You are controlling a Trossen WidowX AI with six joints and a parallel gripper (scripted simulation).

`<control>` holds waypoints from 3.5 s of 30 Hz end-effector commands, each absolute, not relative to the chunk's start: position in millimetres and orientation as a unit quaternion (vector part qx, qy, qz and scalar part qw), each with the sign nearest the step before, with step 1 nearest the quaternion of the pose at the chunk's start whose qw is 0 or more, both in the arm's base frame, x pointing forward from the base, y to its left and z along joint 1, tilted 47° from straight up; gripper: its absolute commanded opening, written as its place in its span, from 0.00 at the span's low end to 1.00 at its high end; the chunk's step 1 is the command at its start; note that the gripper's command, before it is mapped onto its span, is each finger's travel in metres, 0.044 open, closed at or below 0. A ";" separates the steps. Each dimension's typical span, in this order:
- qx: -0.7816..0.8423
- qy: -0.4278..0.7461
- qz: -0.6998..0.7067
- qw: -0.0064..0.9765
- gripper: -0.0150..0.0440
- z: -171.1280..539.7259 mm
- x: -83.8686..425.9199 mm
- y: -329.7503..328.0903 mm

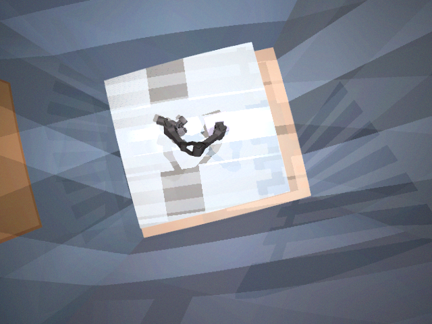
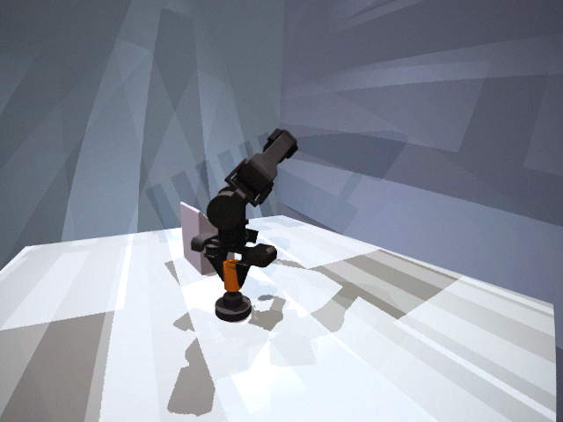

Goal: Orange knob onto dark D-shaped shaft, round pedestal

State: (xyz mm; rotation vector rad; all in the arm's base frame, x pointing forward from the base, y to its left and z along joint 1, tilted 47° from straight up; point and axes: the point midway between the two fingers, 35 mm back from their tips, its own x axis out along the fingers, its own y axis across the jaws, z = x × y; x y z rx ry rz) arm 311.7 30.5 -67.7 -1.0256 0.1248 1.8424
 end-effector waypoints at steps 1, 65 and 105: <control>-0.448 0.011 0.759 0.472 0.25 -67.8 312.2 28.9; -0.440 0.024 0.759 0.479 0.25 -66.6 313.0 29.6; 0.249 0.698 0.299 0.601 0.25 -64.5 309.2 29.2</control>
